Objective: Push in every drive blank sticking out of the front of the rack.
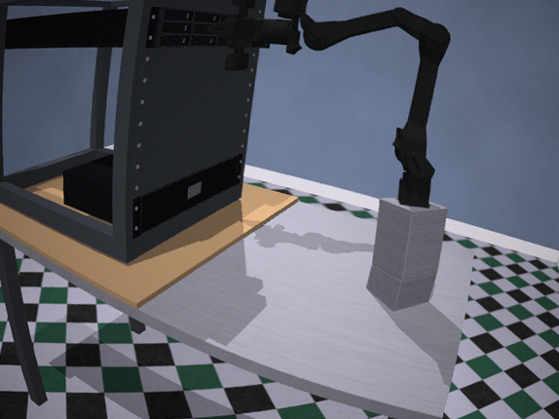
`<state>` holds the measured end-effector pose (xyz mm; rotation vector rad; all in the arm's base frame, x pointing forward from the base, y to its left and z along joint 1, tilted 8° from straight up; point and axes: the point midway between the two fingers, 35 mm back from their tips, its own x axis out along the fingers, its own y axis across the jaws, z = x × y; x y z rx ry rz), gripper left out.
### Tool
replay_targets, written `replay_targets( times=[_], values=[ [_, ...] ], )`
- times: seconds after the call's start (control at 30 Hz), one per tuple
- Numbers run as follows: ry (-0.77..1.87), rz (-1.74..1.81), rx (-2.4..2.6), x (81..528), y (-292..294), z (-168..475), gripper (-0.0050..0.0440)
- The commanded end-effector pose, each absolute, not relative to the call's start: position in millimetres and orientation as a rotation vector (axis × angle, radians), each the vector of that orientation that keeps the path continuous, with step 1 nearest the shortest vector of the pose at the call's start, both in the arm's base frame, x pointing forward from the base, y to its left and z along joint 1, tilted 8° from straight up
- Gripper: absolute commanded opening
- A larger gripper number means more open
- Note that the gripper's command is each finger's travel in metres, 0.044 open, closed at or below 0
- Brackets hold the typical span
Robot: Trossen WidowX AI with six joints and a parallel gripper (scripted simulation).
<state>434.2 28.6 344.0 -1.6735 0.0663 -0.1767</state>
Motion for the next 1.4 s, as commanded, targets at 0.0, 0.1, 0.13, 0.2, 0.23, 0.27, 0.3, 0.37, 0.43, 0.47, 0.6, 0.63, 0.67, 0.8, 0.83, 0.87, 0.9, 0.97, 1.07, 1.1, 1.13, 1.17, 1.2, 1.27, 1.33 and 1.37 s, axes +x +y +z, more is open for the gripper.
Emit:
replay_targets(
  times=[0.0,0.1,0.13,0.2,0.23,0.27,0.3,0.37,0.43,0.47,0.6,0.63,0.67,0.8,0.83,0.87,0.9,0.97,1.07,1.1,1.13,1.17,1.2,1.27,1.33,1.37],
  values=[
    [0.047,-0.200,-1.662,434.3,26.8,356.0,-0.0050],
    [0.047,-0.200,-1.662,434.3,26.8,356.0,-0.0050],
    [0.047,-0.200,-1.662,434.3,26.8,356.0,-0.0050],
    [0.047,-0.200,-1.662,434.9,26.7,356.1,-0.0050],
    [0.047,-0.200,-1.662,435.4,26.6,356.2,-0.0050],
    [0.047,-0.200,-1.662,435.4,26.6,356.2,-0.0050],
    [0.047,-0.200,-1.662,435.4,26.6,356.2,-0.0050],
    [0.047,-0.200,-1.662,436.6,26.3,356.3,-0.0050],
    [0.047,-0.200,-1.662,437.2,26.2,356.4,-0.0050],
    [0.047,-0.200,-1.662,437.2,26.2,356.4,-0.0050],
    [0.047,-0.200,-1.662,437.2,26.2,356.4,-0.0050],
    [0.047,-0.200,-1.662,437.2,26.2,356.4,-0.0050],
    [0.047,-0.200,-1.662,437.2,26.2,356.4,-0.0050],
    [0.047,-0.200,-1.662,437.2,26.2,356.4,-0.0050],
    [0.047,-0.200,-1.662,437.2,26.2,356.4,-0.0050],
    [0.047,-0.200,-1.662,437.2,26.2,356.4,-0.0050],
    [0.047,-0.200,-1.662,437.2,26.2,356.4,-0.0050],
    [0.047,-0.200,-1.662,437.2,26.2,356.4,-0.0050],
    [0.047,-0.200,-1.662,437.2,26.2,356.4,-0.0050],
    [0.047,-0.200,-1.662,437.2,26.2,356.4,-0.0050],
    [0.047,-0.200,-1.662,437.2,26.2,356.4,-0.0050],
    [0.047,-0.200,-1.662,437.2,26.2,356.4,-0.0050],
    [0.047,-0.200,-1.662,437.4,26.2,356.4,-0.0050],
    [0.047,-0.200,-1.662,438.4,26.0,356.6,-0.0050],
    [0.047,-0.200,-1.662,439.5,25.9,356.7,-0.0050],
    [0.047,-0.200,-1.662,439.9,25.8,356.7,-0.0050]
  ],
)
